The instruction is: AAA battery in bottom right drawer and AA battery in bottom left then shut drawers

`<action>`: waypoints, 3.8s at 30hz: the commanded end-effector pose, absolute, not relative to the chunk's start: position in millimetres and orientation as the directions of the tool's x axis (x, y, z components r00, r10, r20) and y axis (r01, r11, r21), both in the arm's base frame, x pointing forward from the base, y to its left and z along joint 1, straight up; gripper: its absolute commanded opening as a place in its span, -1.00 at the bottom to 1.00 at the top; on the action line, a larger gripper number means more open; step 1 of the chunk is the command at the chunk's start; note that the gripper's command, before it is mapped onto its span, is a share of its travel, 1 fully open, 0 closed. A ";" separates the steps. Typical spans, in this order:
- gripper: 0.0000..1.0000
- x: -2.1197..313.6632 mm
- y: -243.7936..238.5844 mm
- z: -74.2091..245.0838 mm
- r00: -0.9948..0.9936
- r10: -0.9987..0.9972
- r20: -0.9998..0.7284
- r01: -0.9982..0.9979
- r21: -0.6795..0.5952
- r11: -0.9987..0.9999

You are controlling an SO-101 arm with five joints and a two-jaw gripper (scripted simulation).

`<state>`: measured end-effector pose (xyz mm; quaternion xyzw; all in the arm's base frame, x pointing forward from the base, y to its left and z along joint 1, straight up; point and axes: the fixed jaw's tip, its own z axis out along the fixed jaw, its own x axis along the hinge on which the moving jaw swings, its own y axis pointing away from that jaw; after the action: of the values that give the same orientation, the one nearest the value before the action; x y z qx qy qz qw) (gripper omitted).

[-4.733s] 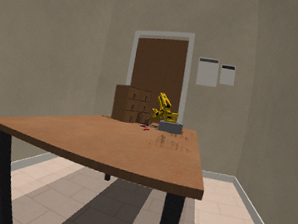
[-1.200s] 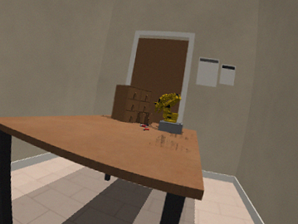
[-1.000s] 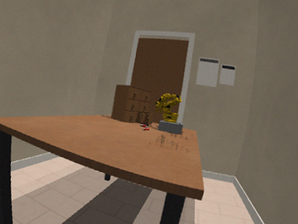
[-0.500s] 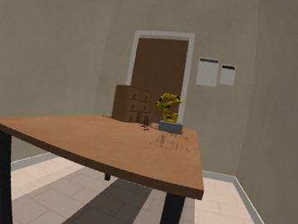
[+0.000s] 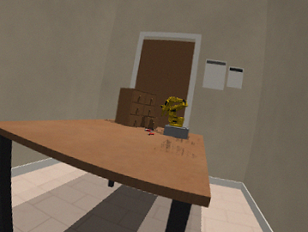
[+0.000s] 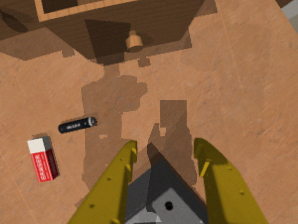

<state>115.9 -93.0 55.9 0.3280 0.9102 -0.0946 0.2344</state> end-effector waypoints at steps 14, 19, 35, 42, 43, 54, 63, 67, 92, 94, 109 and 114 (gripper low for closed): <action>-0.59 113.2 -93.4 152.5 -0.512 0.419 -0.750 0.657 -0.028 0.753; -0.60 97.6 -79.5 191.3 -0.414 0.336 -0.846 0.665 -0.028 0.747; -0.62 92.6 -75.1 199.5 -0.388 0.314 -0.867 0.666 -0.028 0.745; -0.63 101.6 -62.3 199.5 -0.425 0.260 -0.867 0.563 -0.028 0.826; -0.63 103.6 -59.0 199.5 -0.434 0.246 -0.867 0.536 -0.028 0.844; -0.63 117.0 -22.5 199.5 -0.490 0.094 -0.867 0.236 -0.028 0.971; -0.63 118.9 8.6 199.5 -0.498 -0.036 -0.867 -0.023 -0.028 0.999; -0.63 116.8 24.0 199.5 -0.489 -0.101 -0.867 -0.154 -0.028 0.988; -0.63 75.0 92.7 199.5 -0.313 -0.388 -0.867 -0.746 -0.028 0.666; -0.63 68.8 97.4 199.5 -0.287 -0.408 -0.867 -0.788 -0.028 0.615; -0.63 52.1 107.2 199.5 -0.218 -0.449 -0.867 -0.877 -0.028 0.480; -0.63 52.1 107.2 199.5 -0.218 -0.449 -0.867 -0.877 -0.028 0.480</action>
<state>53.0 106.7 198.4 -0.4454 0.7424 0.2416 0.4382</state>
